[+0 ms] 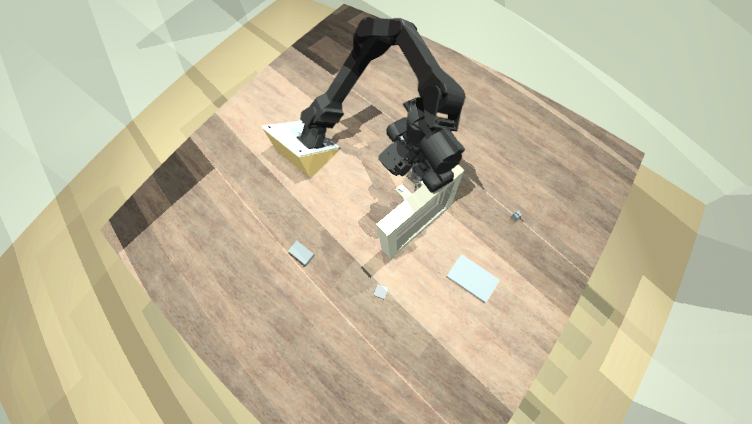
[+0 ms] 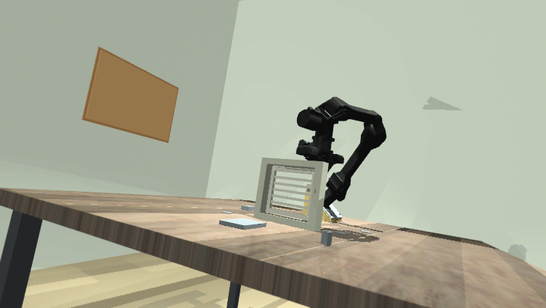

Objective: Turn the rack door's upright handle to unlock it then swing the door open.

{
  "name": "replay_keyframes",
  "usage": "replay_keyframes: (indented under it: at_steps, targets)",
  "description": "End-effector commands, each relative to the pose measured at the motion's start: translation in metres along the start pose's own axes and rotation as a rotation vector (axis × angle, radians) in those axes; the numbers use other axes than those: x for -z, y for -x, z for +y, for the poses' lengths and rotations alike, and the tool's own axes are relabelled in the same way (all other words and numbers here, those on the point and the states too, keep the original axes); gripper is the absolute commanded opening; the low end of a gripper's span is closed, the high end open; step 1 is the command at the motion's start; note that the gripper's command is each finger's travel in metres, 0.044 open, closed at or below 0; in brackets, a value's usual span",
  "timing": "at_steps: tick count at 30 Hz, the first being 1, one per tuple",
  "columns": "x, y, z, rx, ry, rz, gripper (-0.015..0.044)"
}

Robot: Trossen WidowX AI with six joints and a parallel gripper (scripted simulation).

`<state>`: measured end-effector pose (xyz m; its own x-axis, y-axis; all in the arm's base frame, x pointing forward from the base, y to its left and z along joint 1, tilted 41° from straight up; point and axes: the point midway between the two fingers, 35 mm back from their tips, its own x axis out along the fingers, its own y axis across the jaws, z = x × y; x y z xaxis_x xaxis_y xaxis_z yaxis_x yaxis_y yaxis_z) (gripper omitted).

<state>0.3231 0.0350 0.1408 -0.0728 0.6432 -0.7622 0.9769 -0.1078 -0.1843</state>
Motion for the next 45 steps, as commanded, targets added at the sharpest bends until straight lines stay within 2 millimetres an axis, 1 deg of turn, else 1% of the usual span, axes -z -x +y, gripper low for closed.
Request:
replay_keyframes:
  at_steps: [1, 3, 8, 27, 45]
  targets:
    - [0.000, 0.000, 0.000, -0.001, -0.003, 0.003, 0.0032]
    - [0.000, 0.000, 0.000, -0.001, -0.003, 0.003, 0.0019]
    - [0.000, 0.000, 0.000, -0.001, 0.010, 0.003, 0.0017]
    - [-0.012, 0.000, -0.016, 0.000, 0.376, 0.002, 0.0017]
    - [-0.034, 0.000, -0.040, 0.001, 0.678, 0.001, 0.0017]
